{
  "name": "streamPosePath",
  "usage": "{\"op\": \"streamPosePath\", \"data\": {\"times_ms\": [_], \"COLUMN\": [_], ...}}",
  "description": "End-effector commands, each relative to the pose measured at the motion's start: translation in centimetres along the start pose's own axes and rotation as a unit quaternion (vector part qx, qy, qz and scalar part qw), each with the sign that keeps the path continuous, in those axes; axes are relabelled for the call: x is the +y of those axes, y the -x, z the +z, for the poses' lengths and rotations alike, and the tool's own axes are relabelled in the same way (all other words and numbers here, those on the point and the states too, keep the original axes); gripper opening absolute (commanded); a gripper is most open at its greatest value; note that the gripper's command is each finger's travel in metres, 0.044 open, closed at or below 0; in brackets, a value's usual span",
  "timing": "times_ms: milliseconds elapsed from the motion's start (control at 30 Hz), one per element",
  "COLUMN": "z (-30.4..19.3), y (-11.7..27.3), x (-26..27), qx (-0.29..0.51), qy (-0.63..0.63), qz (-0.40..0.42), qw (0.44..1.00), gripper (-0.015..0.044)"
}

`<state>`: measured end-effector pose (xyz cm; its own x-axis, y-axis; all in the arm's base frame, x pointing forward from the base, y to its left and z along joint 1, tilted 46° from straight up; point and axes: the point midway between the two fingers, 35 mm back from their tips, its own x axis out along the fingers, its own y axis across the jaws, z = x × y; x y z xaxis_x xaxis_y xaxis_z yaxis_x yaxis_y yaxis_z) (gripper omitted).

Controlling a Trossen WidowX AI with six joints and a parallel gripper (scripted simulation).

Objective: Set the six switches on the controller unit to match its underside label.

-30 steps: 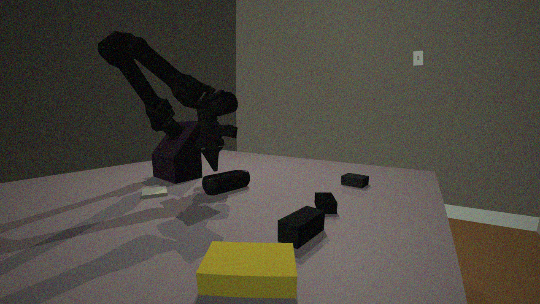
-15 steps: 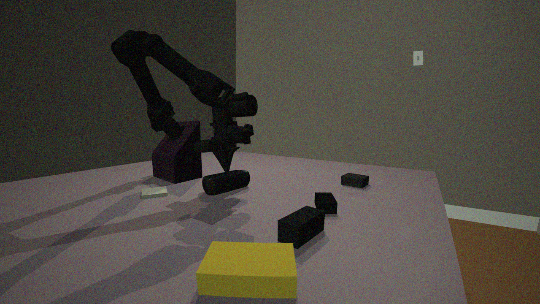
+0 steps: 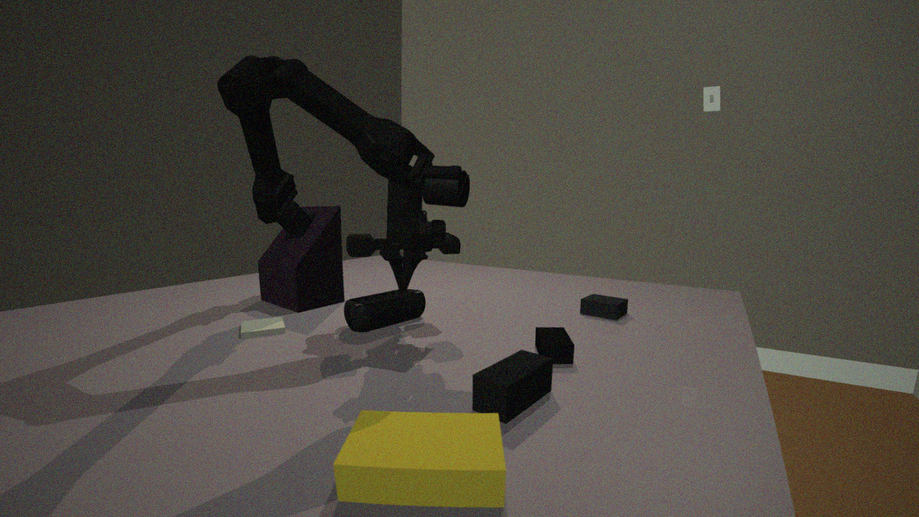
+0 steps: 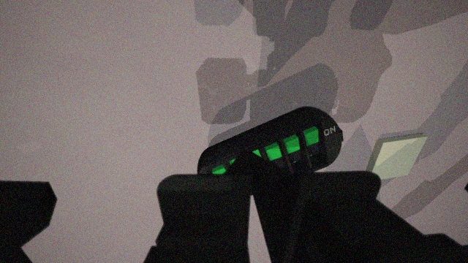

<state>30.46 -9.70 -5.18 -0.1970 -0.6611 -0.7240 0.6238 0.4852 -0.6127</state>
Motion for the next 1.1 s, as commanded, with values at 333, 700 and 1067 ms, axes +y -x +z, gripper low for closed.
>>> {"op": "streamPosePath", "data": {"times_ms": [333,700,1067], "z": [1.0,1.0,1.1], "y": [0.3,0.3,-0.3], "x": [4.2,4.2,4.3], "qx": [0.034,0.034,0.035], "qy": [-0.500,-0.500,-0.503], "qz": [-0.097,-0.097,-0.096], "qw": [0.860,0.860,0.858], "gripper": [0.0000,0.0000,0.0000]}}
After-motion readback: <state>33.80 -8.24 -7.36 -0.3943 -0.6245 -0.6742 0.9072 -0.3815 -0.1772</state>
